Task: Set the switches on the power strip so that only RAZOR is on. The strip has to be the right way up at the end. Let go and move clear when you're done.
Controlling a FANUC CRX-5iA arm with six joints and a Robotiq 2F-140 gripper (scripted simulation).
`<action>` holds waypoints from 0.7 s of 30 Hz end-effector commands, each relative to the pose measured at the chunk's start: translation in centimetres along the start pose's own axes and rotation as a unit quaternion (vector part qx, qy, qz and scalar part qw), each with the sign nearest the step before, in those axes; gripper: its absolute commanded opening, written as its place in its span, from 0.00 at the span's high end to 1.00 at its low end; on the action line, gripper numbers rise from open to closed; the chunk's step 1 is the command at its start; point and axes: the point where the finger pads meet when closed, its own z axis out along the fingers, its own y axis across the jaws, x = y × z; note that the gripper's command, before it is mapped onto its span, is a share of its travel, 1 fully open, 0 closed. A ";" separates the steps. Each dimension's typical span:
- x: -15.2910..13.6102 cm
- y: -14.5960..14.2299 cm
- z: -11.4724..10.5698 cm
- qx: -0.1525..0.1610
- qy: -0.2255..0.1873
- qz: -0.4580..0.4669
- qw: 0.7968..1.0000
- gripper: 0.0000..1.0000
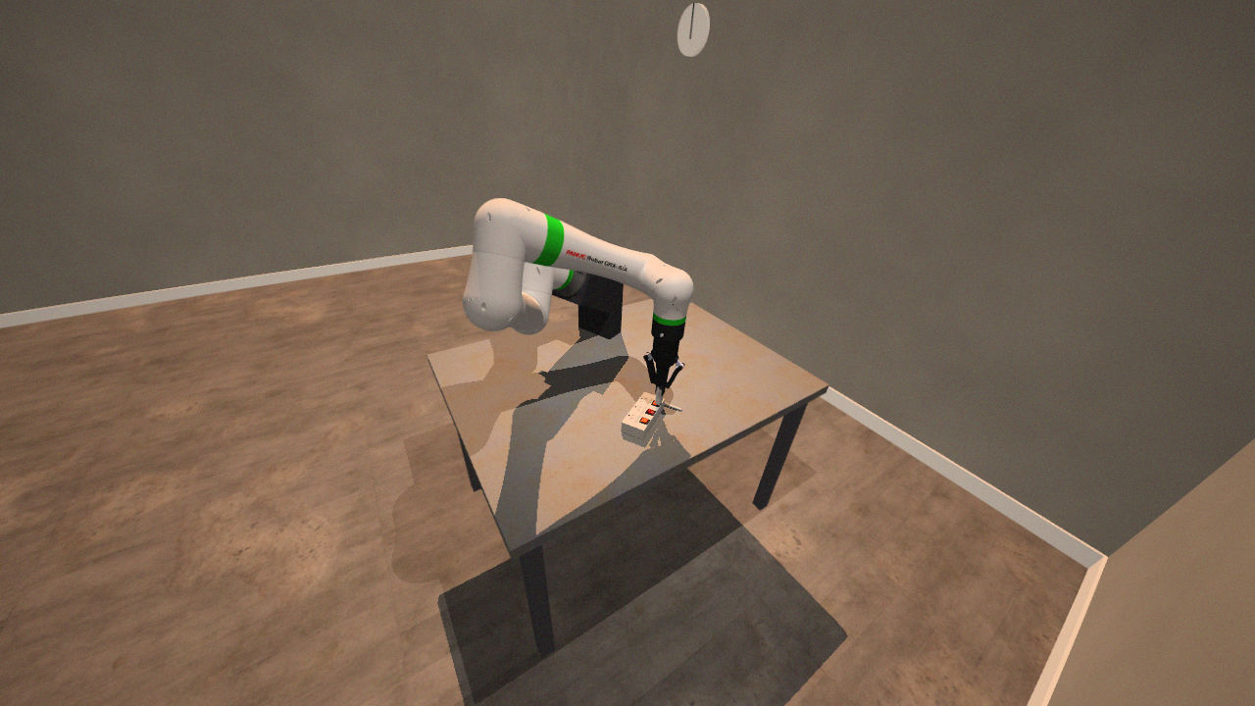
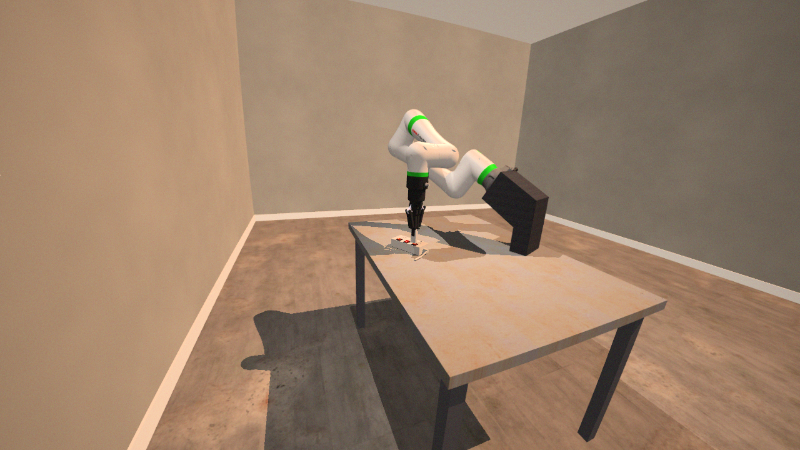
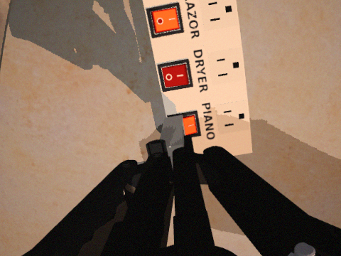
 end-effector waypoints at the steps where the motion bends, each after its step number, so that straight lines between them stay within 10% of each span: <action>1: 0.0 0.0 0.0 0.000 0.000 0.000 1.000 1.00; 21: 0.0 0.0 0.8 0.000 0.000 0.000 1.000 1.00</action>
